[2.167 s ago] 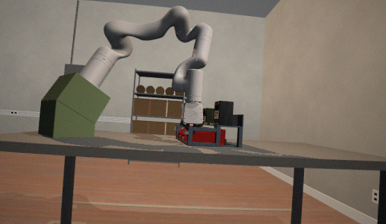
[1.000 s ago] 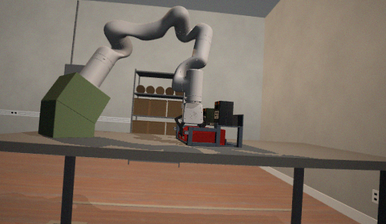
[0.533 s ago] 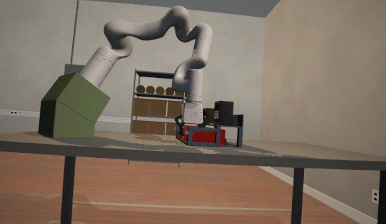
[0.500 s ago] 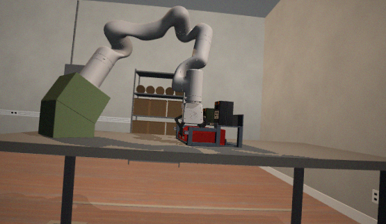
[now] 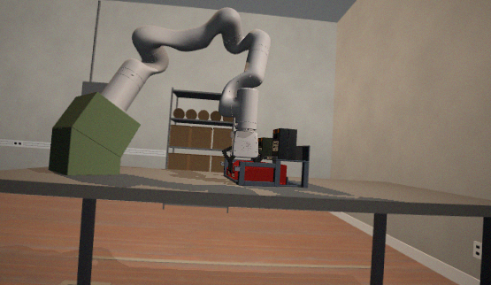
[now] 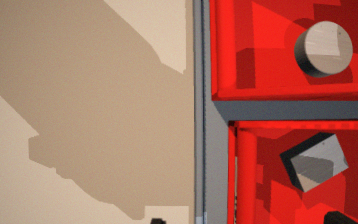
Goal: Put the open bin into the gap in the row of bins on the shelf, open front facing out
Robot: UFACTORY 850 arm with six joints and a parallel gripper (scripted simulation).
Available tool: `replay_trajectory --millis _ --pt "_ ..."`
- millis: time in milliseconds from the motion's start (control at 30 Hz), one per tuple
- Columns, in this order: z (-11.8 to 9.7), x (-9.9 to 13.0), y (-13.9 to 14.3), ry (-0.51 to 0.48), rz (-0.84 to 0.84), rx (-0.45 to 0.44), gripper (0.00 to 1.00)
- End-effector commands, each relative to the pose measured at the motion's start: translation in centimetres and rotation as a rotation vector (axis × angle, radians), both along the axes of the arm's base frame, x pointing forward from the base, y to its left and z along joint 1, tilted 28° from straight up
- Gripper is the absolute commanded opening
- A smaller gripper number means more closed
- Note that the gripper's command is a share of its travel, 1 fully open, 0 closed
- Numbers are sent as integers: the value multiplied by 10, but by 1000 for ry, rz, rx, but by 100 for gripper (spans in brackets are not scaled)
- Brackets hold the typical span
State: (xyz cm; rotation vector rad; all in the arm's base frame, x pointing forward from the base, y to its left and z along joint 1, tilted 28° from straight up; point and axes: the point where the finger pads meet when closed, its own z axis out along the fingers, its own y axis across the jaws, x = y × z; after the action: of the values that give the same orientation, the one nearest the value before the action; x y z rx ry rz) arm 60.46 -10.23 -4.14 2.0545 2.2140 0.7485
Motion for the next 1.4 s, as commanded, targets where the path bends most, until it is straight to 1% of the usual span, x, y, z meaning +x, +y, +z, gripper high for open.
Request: replay_trajectory --millis 0,100,267,667,833,1233,1367 --pt "1 1 0 -1 0 0 100" --pt "1 1 0 -1 0 0 100" --pt "36 -13 -13 -1 0 0 100" --pt "36 -13 -13 -1 0 0 100" --pt "84 -32 -31 -1 0 -1 100" --pt "84 -32 -31 -1 0 -1 100" --pt "94 -35 -34 -1 0 -1 100"
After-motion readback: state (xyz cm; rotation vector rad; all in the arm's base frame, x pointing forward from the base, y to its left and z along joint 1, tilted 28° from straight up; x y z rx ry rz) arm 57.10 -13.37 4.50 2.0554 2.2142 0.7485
